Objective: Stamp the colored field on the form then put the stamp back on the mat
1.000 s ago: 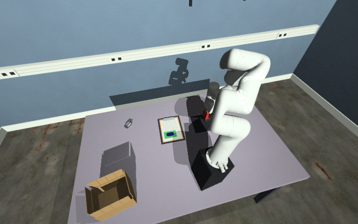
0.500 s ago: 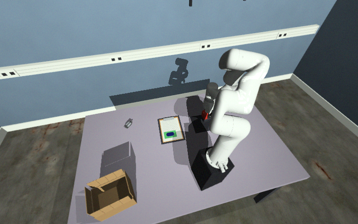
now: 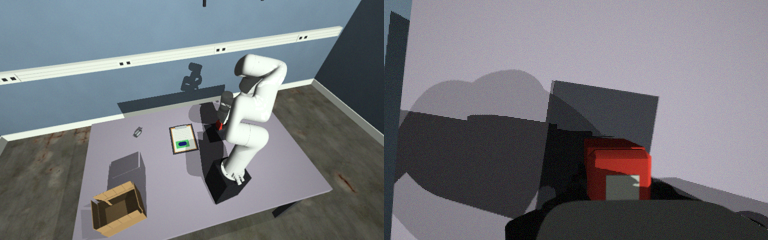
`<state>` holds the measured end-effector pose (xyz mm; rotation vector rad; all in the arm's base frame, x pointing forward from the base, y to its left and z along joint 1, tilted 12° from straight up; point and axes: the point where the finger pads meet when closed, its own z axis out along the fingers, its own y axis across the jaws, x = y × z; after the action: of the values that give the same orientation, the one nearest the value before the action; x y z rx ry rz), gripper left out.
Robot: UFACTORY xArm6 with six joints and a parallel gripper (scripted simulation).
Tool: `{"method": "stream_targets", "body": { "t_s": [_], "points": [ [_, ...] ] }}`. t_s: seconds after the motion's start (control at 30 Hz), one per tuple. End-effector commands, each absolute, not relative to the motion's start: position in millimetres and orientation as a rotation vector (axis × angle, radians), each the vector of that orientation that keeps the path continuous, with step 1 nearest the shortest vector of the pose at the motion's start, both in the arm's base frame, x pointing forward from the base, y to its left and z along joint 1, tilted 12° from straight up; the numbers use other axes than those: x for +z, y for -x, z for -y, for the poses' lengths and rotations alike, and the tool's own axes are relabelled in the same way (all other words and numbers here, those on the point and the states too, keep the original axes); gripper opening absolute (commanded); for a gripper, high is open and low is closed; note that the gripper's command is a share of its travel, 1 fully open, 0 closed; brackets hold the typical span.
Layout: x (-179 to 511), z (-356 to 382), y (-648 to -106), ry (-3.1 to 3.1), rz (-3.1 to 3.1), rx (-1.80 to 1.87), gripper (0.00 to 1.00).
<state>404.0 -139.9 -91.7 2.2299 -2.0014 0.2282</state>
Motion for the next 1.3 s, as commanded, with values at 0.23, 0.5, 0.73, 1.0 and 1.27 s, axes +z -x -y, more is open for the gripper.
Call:
{"method": "stream_targets", "body": {
  "t_s": [0.23,0.5,0.73,1.0,1.27],
  "points": [
    [-107.4,142.9,-405.7,-2.230,2.002,0.236,0.31],
    [-107.5,142.9,-405.7,-2.230,2.002,0.236,0.31],
    [-107.5,142.9,-405.7,-2.230,2.002,0.236,0.91],
    [-107.5,142.9,-405.7,-2.230,2.002,0.236,0.91],
    [-107.5,142.9,-405.7,-2.230,2.002,0.236,0.91]
  ]
}}
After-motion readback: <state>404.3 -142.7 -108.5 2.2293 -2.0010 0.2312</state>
